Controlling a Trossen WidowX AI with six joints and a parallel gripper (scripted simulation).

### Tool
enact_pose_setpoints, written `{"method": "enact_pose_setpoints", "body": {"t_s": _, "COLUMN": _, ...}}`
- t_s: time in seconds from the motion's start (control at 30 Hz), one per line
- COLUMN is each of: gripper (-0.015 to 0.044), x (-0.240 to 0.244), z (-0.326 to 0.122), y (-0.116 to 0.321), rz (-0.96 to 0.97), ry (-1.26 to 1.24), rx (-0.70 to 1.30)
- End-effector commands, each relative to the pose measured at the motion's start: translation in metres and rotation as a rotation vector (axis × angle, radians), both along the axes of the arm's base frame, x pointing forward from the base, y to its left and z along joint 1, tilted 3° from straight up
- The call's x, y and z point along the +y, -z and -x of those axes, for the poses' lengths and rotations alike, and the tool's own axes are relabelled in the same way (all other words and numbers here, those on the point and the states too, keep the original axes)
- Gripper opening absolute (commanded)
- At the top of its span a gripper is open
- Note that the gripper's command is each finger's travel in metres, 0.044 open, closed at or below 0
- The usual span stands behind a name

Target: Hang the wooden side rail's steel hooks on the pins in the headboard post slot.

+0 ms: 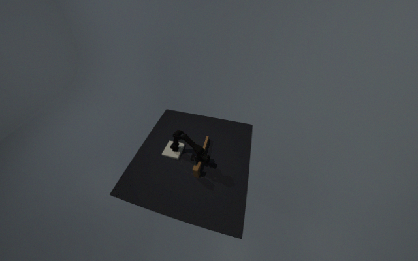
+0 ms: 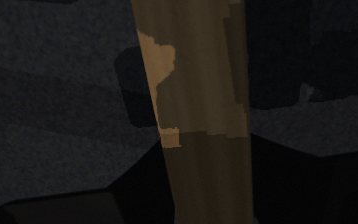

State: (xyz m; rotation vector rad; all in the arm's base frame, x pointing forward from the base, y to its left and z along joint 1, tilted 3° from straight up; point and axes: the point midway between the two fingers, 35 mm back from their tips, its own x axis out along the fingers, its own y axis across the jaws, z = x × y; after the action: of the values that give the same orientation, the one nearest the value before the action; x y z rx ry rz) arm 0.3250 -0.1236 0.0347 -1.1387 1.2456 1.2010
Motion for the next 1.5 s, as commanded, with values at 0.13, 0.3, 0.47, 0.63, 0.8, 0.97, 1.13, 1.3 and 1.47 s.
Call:
{"method": "enact_pose_setpoints", "body": {"t_s": 0.13, "gripper": 0.0000, "x": -0.0023, "z": -0.0023, "y": -0.0023, "rz": 0.004, "ry": -0.004, "rx": -0.010}}
{"method": "enact_pose_setpoints", "body": {"t_s": 0.3, "gripper": 0.0000, "x": -0.0028, "z": -0.0022, "y": -0.0018, "rz": 0.004, "ry": -0.004, "rx": -0.010}}
{"method": "enact_pose_setpoints", "body": {"t_s": 0.47, "gripper": 0.0000, "x": -0.0033, "z": -0.0016, "y": -0.0012, "rz": 0.004, "ry": -0.004, "rx": -0.010}}
{"method": "enact_pose_setpoints", "body": {"t_s": 0.63, "gripper": 0.0000, "x": -0.0038, "z": -0.0010, "y": -0.0006, "rz": 0.004, "ry": -0.004, "rx": -0.010}}
{"method": "enact_pose_setpoints", "body": {"t_s": 0.8, "gripper": 0.0000, "x": -0.0043, "z": -0.0003, "y": -0.0001, "rz": 0.004, "ry": -0.004, "rx": -0.010}}
{"method": "enact_pose_setpoints", "body": {"t_s": 0.97, "gripper": 0.0000, "x": -0.0048, "z": 0.0003, "y": 0.0002, "rz": 0.004, "ry": -0.004, "rx": -0.010}}
{"method": "enact_pose_setpoints", "body": {"t_s": 1.13, "gripper": 0.0000, "x": -0.0053, "z": 0.0008, "y": -0.0004, "rz": 0.004, "ry": -0.004, "rx": -0.010}}
{"method": "enact_pose_setpoints", "body": {"t_s": 1.3, "gripper": 0.0000, "x": -0.0059, "z": 0.0010, "y": -0.0009, "rz": 0.004, "ry": -0.004, "rx": -0.010}}
{"method": "enact_pose_setpoints", "body": {"t_s": 1.47, "gripper": 0.0000, "x": -0.0063, "z": 0.0006, "y": -0.0013, "rz": 0.004, "ry": -0.004, "rx": -0.010}}
